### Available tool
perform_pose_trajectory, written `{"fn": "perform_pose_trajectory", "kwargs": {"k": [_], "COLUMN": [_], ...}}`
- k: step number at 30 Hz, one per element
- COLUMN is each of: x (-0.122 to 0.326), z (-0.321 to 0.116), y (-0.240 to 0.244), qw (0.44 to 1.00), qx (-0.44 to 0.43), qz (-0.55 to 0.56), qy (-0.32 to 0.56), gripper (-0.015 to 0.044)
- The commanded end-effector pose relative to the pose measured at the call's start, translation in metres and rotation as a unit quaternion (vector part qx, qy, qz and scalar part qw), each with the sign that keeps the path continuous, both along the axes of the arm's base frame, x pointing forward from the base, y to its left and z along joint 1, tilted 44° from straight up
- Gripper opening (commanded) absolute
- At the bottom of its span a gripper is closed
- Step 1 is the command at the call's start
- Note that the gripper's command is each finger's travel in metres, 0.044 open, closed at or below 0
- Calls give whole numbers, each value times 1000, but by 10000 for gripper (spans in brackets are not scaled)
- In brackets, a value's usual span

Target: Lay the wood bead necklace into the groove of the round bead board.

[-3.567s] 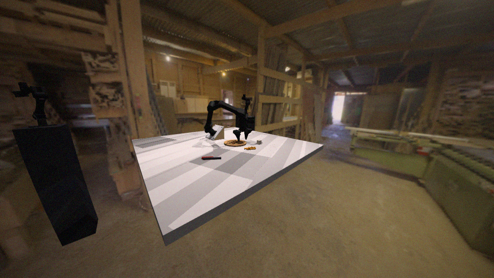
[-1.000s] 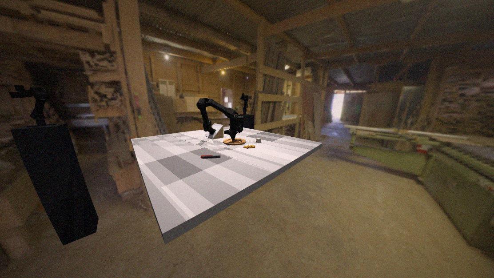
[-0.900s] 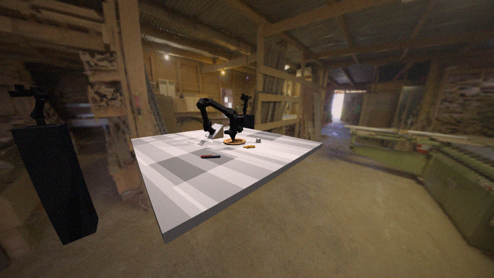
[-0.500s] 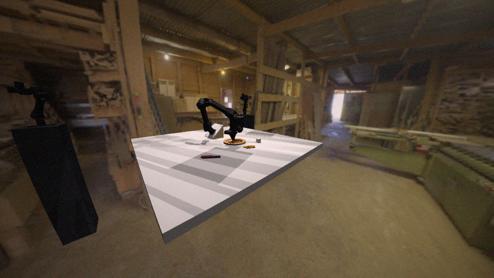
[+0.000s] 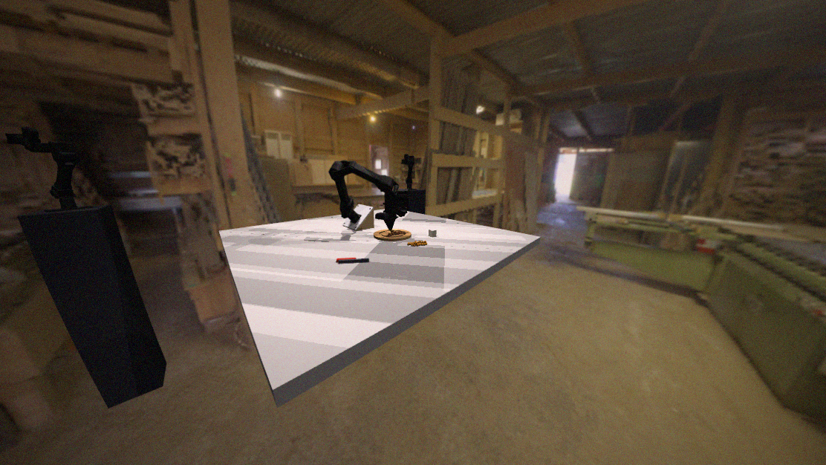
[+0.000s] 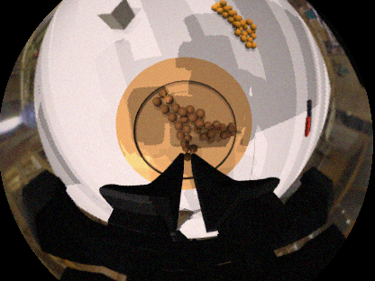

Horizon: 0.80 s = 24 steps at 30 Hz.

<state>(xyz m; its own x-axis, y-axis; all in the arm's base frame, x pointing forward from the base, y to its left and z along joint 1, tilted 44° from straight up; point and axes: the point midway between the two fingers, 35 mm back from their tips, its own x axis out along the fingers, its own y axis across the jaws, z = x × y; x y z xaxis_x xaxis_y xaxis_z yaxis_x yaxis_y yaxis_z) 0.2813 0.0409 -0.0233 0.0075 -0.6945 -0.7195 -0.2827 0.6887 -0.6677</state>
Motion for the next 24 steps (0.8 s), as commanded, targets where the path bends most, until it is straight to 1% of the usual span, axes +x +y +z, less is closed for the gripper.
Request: {"fn": "perform_pose_trajectory", "kwargs": {"k": [1,15,24], "x": [-7,-35,-36], "z": [-7,-31,-36], "y": [8,33,30], "qw": [1000,1000,1000], "qx": [3,3,3], "qz": [1,1,1], "qy": [3,3,3], "gripper": [0,0,0]}}
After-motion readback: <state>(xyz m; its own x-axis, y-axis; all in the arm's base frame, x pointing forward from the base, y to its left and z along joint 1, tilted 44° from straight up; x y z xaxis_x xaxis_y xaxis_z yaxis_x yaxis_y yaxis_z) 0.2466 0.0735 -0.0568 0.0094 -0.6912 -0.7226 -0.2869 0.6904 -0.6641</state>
